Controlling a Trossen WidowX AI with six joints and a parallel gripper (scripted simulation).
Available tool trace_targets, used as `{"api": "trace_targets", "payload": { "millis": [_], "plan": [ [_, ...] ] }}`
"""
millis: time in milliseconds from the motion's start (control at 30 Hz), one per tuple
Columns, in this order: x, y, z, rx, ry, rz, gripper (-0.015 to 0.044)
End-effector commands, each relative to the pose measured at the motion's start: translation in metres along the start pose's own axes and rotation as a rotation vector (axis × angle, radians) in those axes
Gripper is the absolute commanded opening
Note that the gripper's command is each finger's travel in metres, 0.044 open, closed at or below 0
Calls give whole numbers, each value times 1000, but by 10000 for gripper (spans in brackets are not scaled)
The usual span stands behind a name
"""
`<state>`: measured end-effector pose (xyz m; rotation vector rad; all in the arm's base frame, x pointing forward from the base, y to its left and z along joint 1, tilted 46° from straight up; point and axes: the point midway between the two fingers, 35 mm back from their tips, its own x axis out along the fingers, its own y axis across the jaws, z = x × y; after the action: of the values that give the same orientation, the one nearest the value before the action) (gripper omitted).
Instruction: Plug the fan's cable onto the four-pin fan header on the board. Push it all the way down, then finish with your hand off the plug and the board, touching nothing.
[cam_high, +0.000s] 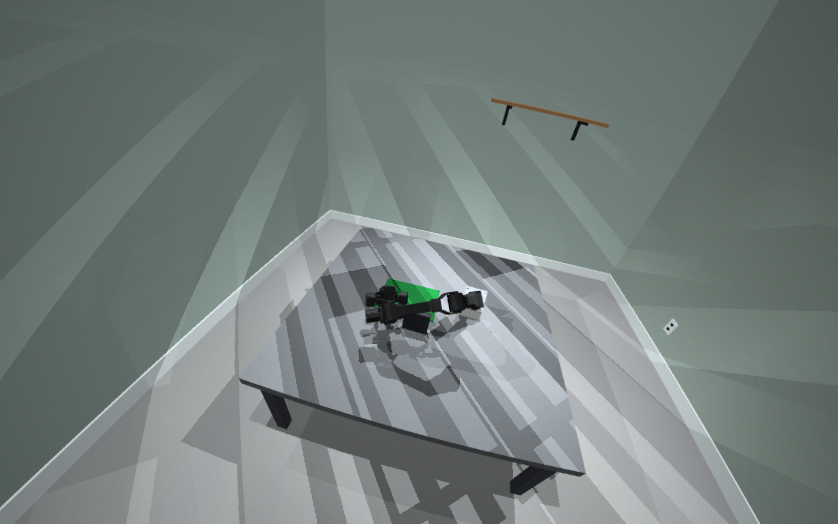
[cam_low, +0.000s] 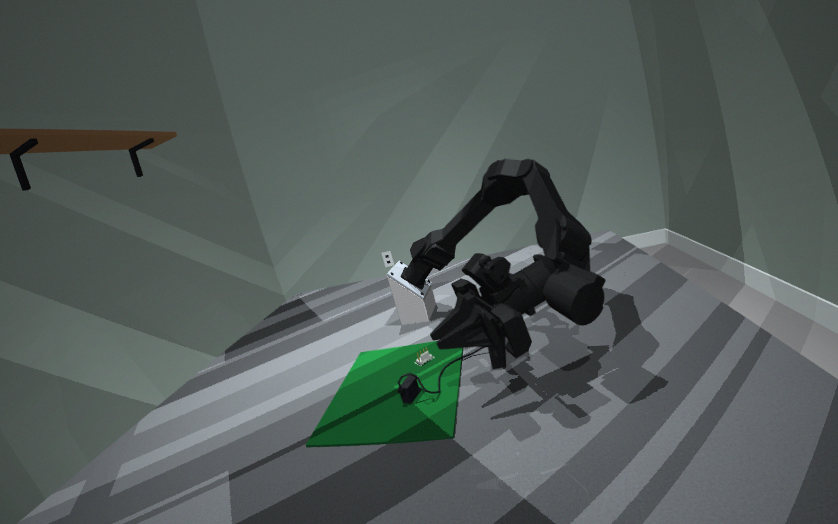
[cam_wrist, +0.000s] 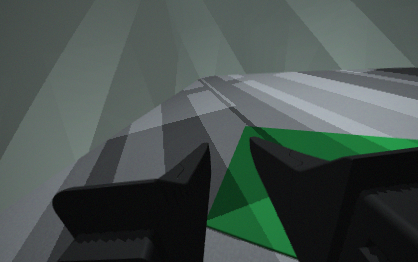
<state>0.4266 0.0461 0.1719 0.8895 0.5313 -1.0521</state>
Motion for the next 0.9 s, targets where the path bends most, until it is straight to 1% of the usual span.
{"api": "trace_targets", "payload": {
  "millis": [0,567,667,867],
  "plan": [
    [-15,2,5,5,0,8,140],
    [-60,-2,26,6,0,9,140],
    [-57,-3,24,-4,28,-7,219],
    [-43,-8,15,-39,140,-65,376]
  ]
}}
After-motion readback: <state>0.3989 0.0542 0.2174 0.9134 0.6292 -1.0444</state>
